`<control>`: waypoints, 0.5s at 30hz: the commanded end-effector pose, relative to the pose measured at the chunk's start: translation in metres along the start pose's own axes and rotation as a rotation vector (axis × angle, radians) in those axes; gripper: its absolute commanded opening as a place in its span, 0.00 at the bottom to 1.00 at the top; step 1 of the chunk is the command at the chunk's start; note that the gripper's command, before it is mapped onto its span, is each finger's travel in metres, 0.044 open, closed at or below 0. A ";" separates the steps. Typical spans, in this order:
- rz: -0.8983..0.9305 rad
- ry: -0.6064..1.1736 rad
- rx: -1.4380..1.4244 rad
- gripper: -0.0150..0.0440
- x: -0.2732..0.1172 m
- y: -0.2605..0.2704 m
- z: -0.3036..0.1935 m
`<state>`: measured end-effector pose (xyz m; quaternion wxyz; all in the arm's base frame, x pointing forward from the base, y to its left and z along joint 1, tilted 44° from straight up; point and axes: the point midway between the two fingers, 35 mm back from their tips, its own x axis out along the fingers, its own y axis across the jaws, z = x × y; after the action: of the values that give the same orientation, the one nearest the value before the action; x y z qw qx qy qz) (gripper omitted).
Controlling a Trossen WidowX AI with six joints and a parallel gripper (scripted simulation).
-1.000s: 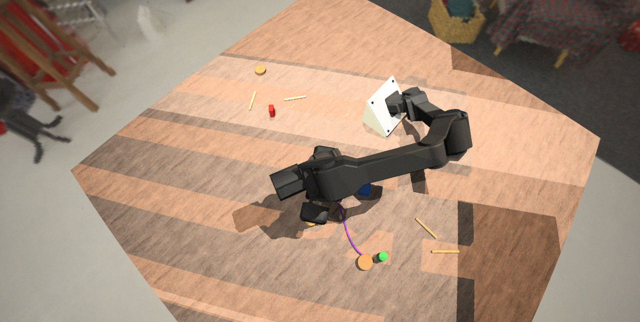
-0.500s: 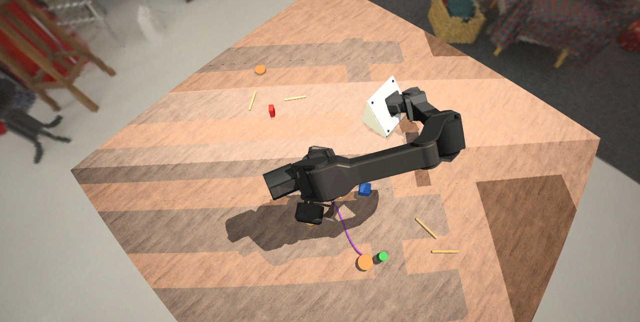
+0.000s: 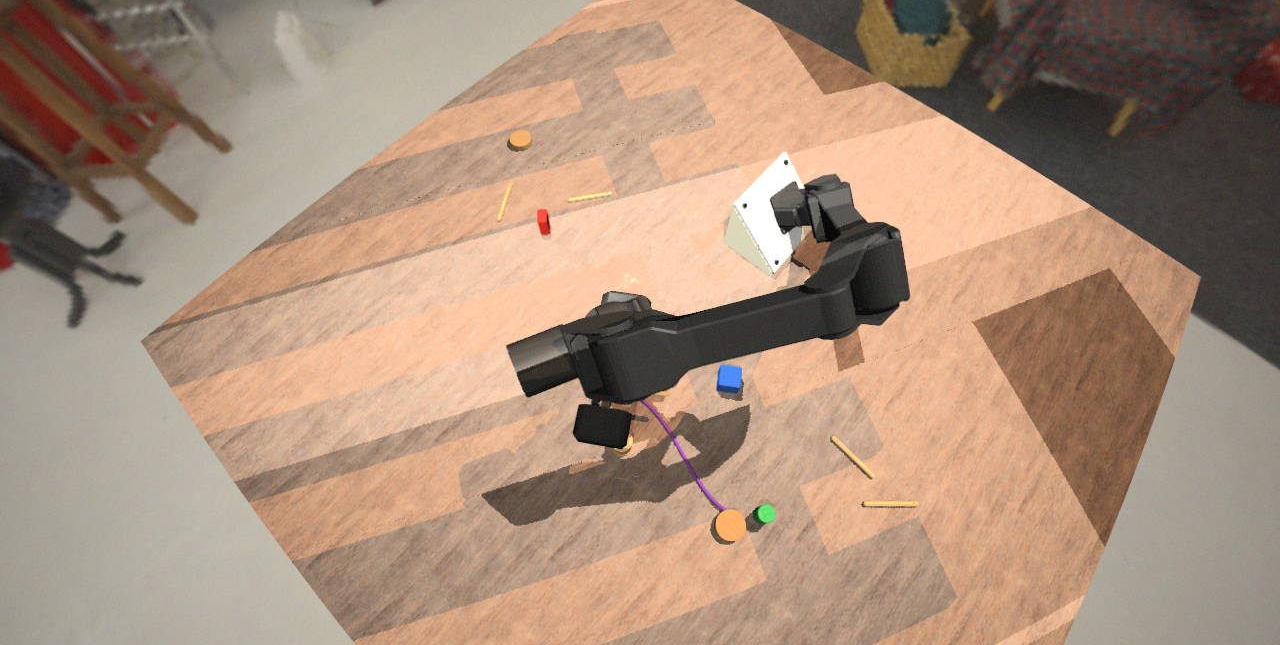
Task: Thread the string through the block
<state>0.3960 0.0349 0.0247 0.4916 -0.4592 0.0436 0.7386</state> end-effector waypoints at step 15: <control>0.000 0.008 -0.008 0.25 -0.002 0.000 -0.024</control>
<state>0.4082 0.0250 0.0137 0.4916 -0.4599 0.0438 0.7382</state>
